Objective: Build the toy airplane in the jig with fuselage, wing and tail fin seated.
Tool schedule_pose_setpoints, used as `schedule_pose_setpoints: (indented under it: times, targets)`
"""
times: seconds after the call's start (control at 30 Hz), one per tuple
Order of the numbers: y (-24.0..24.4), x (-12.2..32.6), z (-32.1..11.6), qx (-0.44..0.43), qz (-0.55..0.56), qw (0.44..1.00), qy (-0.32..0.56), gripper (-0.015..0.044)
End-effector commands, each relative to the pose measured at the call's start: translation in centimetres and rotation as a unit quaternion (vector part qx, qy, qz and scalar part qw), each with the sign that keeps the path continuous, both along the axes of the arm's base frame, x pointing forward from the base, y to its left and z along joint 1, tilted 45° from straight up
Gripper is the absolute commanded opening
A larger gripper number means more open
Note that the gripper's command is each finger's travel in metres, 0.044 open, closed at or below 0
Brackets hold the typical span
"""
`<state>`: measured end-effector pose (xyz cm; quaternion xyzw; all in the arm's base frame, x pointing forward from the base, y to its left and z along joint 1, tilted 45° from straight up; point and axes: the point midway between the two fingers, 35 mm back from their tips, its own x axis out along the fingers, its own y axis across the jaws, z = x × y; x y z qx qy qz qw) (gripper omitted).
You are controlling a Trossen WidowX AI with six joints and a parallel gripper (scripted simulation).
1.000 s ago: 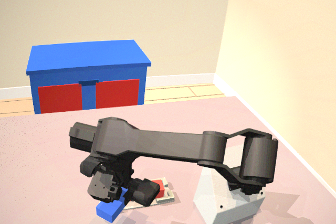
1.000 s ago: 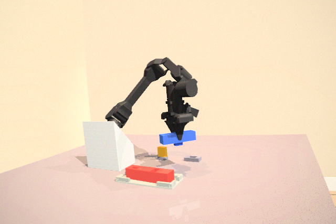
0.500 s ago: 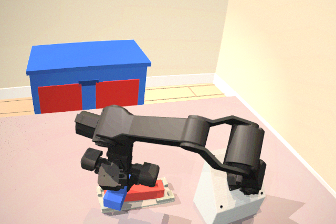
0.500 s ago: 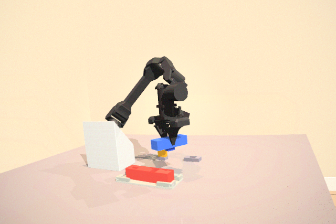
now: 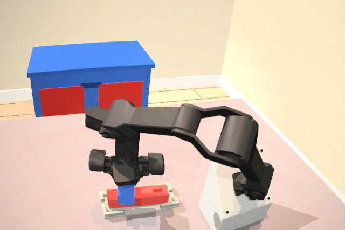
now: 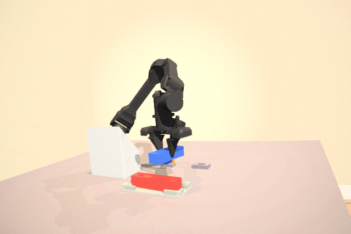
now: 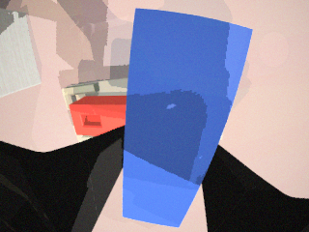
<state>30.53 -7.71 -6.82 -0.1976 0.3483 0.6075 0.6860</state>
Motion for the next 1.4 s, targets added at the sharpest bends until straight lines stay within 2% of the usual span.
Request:
schedule_pose_setpoints:
  times: [0.0,0.2,0.43,0.47,1.37]
  targets:
    - [-0.5,-0.9,-1.3,0.001,0.032,0.999,-0.026,0.0]
    - [-1.0,-1.6,-2.4,0.003,0.063,0.996,-0.055,0.0]
    - [-1.0,-1.6,-2.4,0.003,0.063,0.996,-0.055,0.0184]
    - [-1.0,-1.6,-2.4,0.003,0.063,0.996,-0.055,0.0195]
    - [-0.2,-1.6,-3.4,0.003,0.063,0.996,-0.055,0.0195]
